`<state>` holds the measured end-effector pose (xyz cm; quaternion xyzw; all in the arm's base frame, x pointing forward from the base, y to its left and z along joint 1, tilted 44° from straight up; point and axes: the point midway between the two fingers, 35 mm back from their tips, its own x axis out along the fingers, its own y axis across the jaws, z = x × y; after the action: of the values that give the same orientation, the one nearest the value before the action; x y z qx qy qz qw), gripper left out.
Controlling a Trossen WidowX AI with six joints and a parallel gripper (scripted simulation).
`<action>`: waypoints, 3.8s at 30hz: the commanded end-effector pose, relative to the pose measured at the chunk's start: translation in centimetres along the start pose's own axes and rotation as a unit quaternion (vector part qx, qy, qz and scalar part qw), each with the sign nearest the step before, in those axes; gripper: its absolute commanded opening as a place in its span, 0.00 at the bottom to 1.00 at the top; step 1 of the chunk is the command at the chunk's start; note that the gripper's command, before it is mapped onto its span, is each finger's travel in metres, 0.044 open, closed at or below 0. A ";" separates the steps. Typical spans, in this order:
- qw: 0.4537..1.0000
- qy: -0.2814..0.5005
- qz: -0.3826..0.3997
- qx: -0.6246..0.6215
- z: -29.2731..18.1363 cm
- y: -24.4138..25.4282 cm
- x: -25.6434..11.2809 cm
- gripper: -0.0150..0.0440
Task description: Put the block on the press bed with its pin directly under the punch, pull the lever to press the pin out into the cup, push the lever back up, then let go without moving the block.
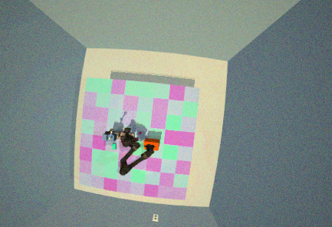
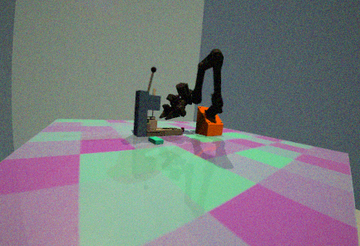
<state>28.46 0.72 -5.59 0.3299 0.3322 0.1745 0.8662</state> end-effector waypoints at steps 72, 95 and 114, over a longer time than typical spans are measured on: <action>0.999 0.053 0.001 -0.008 24.3 -6.1 -14.6 1.00; 0.999 0.052 0.002 -0.008 24.0 -6.1 -10.9 1.00; 0.999 0.051 0.003 -0.009 23.8 -5.9 -9.6 0.60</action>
<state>38.46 -19.38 7.80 0.3149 0.3766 0.1968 0.8487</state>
